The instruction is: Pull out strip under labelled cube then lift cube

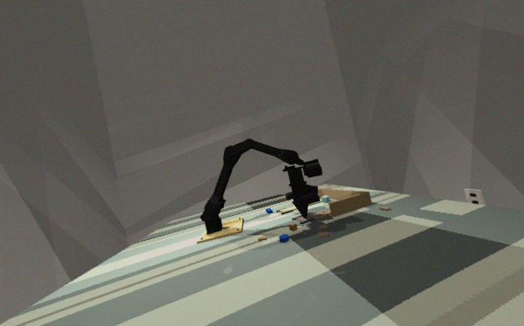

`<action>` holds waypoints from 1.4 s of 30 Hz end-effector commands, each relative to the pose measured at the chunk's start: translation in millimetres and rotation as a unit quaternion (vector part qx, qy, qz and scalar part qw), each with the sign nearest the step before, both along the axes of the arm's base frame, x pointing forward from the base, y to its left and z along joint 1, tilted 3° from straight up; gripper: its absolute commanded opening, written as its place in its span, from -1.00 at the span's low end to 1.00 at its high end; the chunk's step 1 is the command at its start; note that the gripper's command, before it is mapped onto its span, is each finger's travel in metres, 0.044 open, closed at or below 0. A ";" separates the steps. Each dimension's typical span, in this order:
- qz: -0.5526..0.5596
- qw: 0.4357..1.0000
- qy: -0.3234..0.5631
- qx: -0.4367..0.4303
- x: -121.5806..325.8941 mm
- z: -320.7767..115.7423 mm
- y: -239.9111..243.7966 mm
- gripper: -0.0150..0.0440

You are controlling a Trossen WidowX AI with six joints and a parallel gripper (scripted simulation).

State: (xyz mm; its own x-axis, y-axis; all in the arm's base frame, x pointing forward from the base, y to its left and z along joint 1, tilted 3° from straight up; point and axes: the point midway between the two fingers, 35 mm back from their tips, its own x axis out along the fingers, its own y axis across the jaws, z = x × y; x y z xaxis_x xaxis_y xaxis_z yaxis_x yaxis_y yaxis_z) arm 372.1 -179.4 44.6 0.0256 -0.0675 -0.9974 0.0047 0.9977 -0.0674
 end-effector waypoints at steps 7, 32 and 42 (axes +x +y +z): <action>0.002 1.000 0.001 0.002 -7.7 -4.4 -0.4 -0.49; 0.002 1.000 0.003 0.002 -46.0 -7.2 -1.9 -0.49; 0.002 1.000 0.003 0.002 -60.4 -8.3 -2.3 -0.49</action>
State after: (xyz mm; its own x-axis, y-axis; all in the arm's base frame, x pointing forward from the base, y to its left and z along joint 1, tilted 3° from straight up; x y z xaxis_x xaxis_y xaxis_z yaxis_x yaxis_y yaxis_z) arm 323.4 -181.3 43.0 0.0434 -0.0694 -0.9966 -0.0018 0.9976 -0.0696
